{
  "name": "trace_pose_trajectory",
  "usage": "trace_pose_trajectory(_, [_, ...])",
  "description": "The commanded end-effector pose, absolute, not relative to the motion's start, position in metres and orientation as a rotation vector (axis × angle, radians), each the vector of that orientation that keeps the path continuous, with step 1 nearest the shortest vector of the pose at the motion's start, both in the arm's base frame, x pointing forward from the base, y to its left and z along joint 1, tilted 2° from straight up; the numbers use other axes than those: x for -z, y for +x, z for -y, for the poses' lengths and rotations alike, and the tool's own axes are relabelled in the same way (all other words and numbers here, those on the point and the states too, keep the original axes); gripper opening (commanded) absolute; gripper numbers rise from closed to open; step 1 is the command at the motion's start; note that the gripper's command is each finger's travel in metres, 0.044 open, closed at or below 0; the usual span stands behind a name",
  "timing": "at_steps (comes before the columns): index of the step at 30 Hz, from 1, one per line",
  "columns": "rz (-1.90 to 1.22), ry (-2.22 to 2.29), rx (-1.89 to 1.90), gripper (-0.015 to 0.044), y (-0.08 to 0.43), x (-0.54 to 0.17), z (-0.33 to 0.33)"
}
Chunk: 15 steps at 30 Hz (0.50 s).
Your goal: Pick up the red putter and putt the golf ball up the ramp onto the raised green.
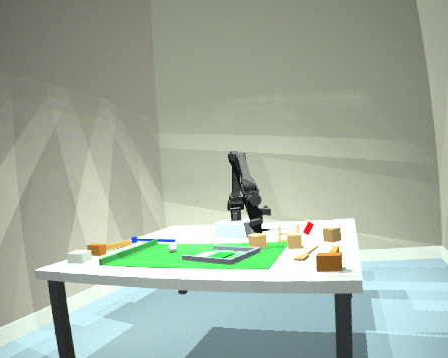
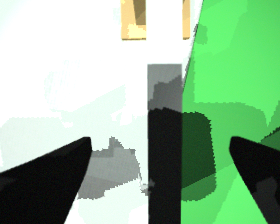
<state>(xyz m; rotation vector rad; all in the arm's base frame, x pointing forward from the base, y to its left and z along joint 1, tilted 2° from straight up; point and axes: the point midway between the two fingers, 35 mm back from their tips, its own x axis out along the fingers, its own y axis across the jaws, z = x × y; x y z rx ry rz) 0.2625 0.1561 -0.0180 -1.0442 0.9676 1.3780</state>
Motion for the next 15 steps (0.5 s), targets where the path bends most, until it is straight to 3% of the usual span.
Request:
trace_pose_trajectory(1, [-0.966,-1.045,-1.377,0.0361,0.2629,0.0172,-0.1562])
trace_pose_trajectory(13, [-0.966,-1.045,-1.377,0.0046,0.2629,0.0172,-0.1562])
trace_pose_trajectory(15, [-0.966,-1.045,-1.377,0.0033,0.2629,0.0172,-0.1562])
